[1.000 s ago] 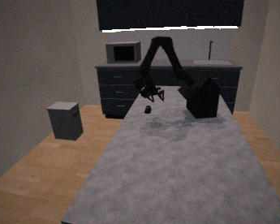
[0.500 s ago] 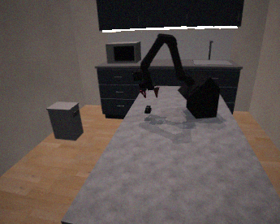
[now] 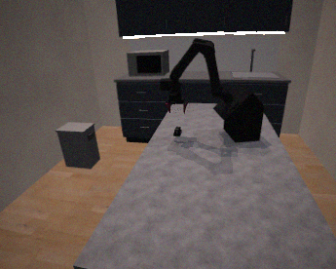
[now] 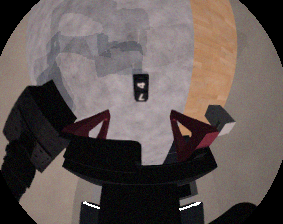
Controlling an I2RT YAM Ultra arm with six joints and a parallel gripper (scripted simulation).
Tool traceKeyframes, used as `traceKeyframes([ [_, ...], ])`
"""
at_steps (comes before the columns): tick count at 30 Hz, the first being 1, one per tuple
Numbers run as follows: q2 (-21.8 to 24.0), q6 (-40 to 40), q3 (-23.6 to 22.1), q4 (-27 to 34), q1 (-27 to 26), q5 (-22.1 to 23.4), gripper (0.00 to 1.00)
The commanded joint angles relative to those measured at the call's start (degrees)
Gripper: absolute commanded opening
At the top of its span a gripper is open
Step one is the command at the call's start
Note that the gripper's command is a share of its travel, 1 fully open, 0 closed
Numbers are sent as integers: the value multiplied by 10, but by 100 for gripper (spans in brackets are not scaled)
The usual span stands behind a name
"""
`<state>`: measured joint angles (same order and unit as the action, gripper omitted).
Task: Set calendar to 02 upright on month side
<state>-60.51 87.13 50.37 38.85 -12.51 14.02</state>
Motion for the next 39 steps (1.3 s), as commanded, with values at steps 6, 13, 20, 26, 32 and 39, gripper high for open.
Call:
traceKeyframes([
  [6, 6, 15, 1, -3, -1, 11, 100],
  [13, 5, 15, 1, -5, 0, 10, 100],
  [20, -67, -7, -32, -114, 28, -9, 100],
  [26, -86, -13, -41, -144, 36, -14, 47],
  [32, -86, -13, -41, -143, 36, -14, 47],
  [39, -86, -13, -41, -144, 36, -14, 47],
])
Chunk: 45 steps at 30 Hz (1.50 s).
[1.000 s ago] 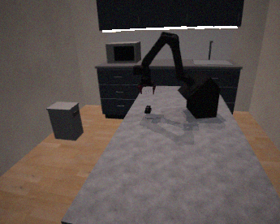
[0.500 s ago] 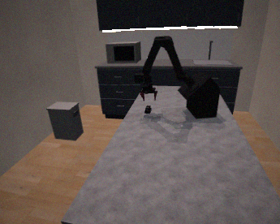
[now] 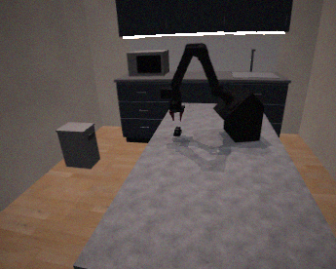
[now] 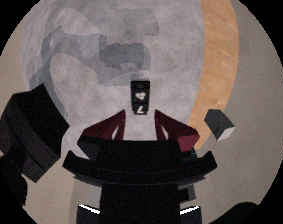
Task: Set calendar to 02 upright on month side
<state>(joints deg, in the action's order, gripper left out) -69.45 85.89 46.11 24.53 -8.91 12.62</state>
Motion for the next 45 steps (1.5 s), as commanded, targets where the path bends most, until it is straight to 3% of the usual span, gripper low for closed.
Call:
traceKeyframes([
  [1, 3, 0, 2, -1, 0, 0, 47],
  [29, 1, -1, 1, -5, 0, 0, 47],
  [45, -32, -8, -5, -44, 9, -6, 47],
])
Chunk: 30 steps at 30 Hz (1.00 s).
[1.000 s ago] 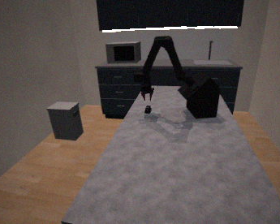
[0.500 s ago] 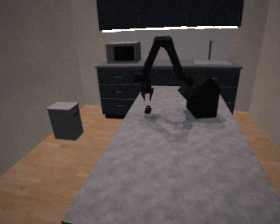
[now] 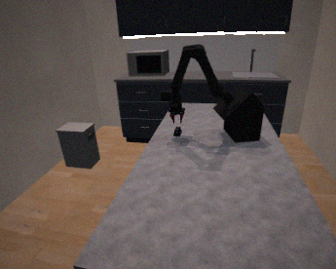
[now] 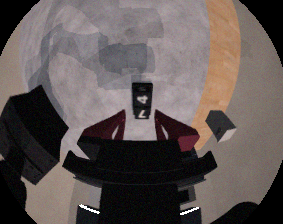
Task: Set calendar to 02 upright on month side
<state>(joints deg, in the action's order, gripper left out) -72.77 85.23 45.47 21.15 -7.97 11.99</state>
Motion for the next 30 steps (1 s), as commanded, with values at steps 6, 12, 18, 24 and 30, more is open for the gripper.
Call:
traceKeyframes([
  [6, -15, -4, -1, -30, 4, -3, 47],
  [12, -36, -8, -3, -52, 8, -6, 47],
  [18, -48, -9, -3, -66, 11, -7, 47],
  [24, -63, -12, -3, -81, 14, -9, 47],
  [30, -71, -13, -3, -89, 15, -10, 47],
])
